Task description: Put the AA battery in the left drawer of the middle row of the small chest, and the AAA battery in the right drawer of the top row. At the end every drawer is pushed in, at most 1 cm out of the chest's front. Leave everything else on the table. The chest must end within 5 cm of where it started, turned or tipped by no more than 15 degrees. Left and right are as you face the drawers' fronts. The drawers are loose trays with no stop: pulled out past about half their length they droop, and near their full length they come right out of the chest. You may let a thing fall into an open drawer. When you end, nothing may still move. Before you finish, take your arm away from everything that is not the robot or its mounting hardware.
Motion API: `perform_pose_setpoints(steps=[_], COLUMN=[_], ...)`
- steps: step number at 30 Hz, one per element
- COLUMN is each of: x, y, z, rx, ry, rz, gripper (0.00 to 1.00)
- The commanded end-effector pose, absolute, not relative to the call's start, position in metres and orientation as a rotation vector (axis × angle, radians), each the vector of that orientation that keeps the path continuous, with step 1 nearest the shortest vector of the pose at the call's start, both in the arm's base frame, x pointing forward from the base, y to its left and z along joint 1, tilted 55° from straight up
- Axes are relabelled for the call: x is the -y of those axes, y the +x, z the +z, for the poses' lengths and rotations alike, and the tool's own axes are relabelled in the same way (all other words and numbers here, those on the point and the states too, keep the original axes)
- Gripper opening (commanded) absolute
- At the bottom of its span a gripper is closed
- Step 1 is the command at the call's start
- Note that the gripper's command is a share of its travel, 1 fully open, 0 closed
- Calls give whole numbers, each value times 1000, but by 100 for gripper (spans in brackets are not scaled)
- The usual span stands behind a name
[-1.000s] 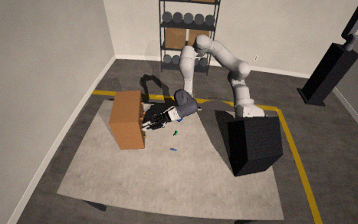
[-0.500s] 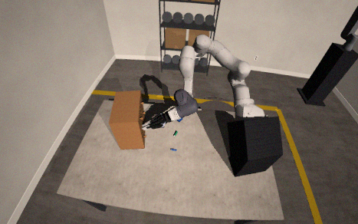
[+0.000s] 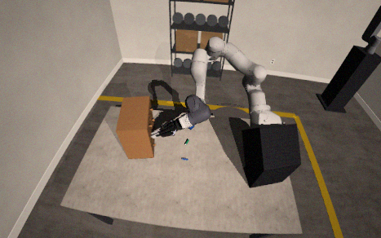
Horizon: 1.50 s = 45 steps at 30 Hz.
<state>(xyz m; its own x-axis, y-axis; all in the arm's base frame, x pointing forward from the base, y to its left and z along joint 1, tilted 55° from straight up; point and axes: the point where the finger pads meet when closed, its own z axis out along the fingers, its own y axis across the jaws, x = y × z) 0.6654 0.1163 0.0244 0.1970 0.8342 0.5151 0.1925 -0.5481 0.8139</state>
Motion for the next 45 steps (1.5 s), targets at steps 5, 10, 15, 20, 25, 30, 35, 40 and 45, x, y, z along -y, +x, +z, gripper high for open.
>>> perform_pose_setpoints(steps=[5, 10, 15, 20, 25, 30, 35, 40, 45], x=[-115, -114, -114, -114, -112, -111, -109, -107, -105], y=[665, 665, 664, 662, 659, 655, 650, 647, 640], z=[23, 23, 23, 23, 23, 22, 22, 22, 22], rx=[-958, -958, -958, -958, -958, -958, -958, -958, -958], ry=[1876, 1876, 1876, 1876, 1876, 1876, 1876, 1876, 1876], rz=[1367, 1367, 1367, 1367, 1367, 1367, 1367, 1367, 1367], gripper=[8, 8, 8, 8, 8, 8, 8, 8, 8])
